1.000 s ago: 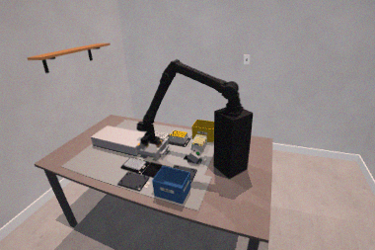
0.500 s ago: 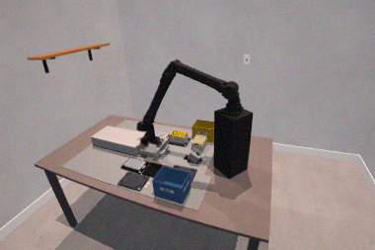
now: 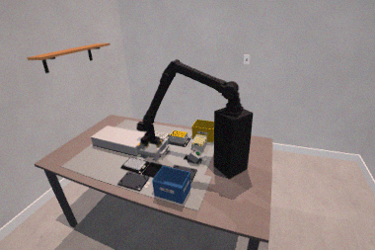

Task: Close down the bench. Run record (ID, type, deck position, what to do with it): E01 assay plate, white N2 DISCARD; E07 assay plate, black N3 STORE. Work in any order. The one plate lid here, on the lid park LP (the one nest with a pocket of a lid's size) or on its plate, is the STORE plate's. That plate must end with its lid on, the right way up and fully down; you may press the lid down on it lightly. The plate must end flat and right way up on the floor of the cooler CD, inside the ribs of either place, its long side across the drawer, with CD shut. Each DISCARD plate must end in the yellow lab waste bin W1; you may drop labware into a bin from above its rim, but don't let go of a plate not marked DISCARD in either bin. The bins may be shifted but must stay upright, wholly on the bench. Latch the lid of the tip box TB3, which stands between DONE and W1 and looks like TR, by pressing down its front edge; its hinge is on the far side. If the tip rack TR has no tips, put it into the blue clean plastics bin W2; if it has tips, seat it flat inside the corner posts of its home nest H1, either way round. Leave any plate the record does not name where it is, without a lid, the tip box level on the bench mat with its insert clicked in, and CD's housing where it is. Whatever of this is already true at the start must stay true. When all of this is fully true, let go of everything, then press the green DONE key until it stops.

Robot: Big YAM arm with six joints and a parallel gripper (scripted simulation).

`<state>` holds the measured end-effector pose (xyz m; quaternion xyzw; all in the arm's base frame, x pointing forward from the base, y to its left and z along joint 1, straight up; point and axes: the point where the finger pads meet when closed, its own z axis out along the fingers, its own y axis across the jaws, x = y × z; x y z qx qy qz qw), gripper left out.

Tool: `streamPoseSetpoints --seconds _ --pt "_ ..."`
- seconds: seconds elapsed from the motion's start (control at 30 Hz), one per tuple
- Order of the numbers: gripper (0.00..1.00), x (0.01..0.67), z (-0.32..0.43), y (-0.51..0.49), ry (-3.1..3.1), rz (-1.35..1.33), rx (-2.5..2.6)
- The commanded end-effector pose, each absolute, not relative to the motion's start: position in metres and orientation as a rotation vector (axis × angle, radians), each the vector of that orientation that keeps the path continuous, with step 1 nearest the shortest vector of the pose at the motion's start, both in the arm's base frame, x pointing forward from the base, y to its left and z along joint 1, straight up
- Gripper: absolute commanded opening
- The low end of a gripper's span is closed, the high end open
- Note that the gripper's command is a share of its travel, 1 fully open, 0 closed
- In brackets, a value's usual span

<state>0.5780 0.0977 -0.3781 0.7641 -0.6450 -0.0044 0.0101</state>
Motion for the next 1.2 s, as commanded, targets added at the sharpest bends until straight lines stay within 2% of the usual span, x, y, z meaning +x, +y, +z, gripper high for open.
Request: streamPoseSetpoints --seconds 0.0,0.23,0.53,0.63,0.73,1.17 --pt "1.0 0.621 -0.36 0.103 -2.046 0.073 2.45" --pt "1.0 0.635 -0.331 0.105 -2.059 0.104 2.466" --pt "1.0 0.61 -0.331 0.101 -2.032 0.044 2.435" --pt "1.0 0.586 -0.355 0.098 -2.007 -0.008 2.406" --pt "1.0 0.608 -0.323 0.101 -2.031 0.041 2.433" --pt "1.0 0.605 -0.312 0.101 -2.028 0.036 2.431"
